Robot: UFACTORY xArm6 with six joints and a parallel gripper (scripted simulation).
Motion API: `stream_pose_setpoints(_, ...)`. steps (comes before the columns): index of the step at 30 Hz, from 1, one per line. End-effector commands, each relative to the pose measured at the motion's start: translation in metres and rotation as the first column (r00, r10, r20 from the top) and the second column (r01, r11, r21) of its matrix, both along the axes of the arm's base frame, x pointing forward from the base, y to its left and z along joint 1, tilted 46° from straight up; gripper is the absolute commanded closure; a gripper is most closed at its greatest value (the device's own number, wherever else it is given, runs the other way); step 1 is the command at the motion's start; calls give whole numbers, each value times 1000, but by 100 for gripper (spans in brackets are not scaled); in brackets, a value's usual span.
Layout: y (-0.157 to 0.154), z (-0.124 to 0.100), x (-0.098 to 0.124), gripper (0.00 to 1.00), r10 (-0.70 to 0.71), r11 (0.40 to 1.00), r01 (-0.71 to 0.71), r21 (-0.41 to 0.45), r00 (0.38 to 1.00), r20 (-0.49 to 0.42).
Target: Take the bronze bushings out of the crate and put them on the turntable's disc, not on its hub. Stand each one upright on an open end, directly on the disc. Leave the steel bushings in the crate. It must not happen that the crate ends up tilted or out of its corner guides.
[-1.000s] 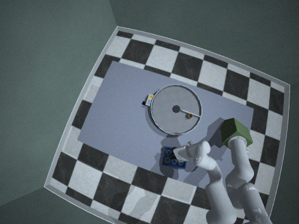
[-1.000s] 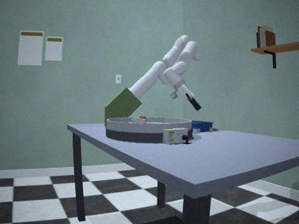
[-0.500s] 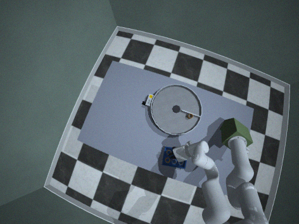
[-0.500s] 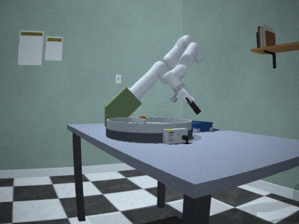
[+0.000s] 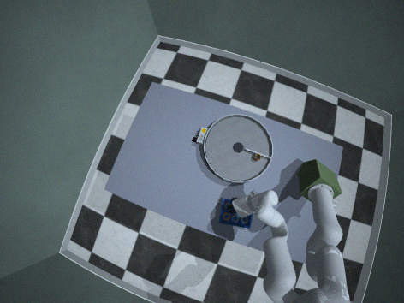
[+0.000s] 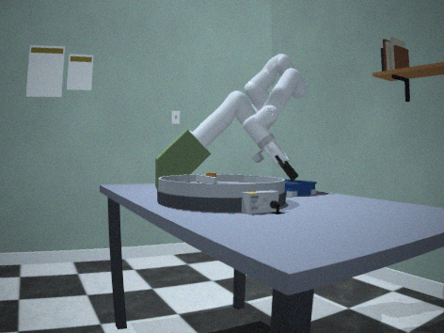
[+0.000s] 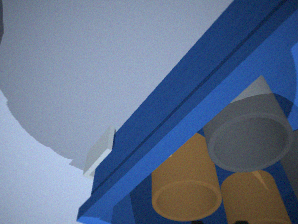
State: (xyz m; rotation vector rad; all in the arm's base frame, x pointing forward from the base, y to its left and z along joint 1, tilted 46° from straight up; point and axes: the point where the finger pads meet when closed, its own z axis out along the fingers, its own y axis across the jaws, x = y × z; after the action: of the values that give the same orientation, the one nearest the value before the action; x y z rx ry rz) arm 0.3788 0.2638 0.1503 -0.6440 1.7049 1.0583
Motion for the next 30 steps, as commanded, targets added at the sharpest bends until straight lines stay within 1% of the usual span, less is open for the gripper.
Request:
stream_pose_setpoints(1,1,0,1,84,-1,1000,1,1,1000,2)
stream_pose_setpoints(30,6,-6,2,84,-1,1000,1,1,1000,2)
